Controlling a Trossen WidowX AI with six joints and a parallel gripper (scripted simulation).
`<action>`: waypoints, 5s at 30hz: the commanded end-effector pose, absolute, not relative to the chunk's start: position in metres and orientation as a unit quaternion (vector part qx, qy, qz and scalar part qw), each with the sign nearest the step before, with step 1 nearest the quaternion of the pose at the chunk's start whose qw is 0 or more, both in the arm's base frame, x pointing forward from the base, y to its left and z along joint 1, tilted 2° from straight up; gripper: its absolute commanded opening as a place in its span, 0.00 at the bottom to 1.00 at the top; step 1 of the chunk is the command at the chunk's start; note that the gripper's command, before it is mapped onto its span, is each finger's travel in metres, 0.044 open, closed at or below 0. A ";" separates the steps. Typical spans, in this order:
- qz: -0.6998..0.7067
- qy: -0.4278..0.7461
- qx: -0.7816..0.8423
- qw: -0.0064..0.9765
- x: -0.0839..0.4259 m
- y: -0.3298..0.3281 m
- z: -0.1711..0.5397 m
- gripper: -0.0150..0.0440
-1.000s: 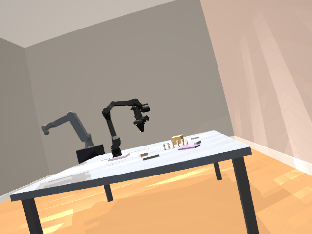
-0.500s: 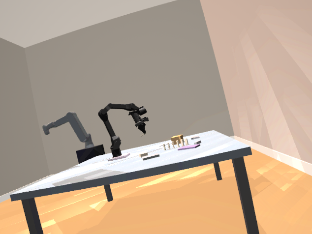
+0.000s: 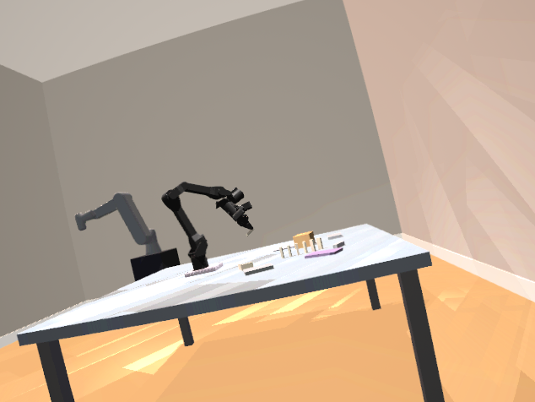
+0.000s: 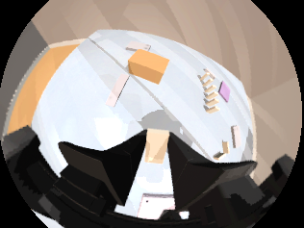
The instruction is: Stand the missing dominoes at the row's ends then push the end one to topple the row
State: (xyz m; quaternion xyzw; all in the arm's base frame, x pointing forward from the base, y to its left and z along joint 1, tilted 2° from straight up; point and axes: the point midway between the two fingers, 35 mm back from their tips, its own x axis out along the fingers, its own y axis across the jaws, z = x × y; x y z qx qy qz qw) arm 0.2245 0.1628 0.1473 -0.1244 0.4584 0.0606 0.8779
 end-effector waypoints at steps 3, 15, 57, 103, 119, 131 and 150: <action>0.062 0.408 -0.133 0.901 0.223 0.165 0.144 0.44; 0.064 0.301 -0.126 0.943 0.217 0.169 0.145 0.44; 0.030 0.057 0.007 0.998 0.173 0.136 0.143 0.44; 0.019 0.060 0.005 0.998 0.178 0.157 0.097 0.44; 0.014 0.061 0.004 0.998 0.179 0.157 0.075 0.44; 0.011 0.062 0.002 0.998 0.178 0.154 0.059 0.44; 0.005 0.063 0.000 0.998 0.177 0.143 0.037 0.44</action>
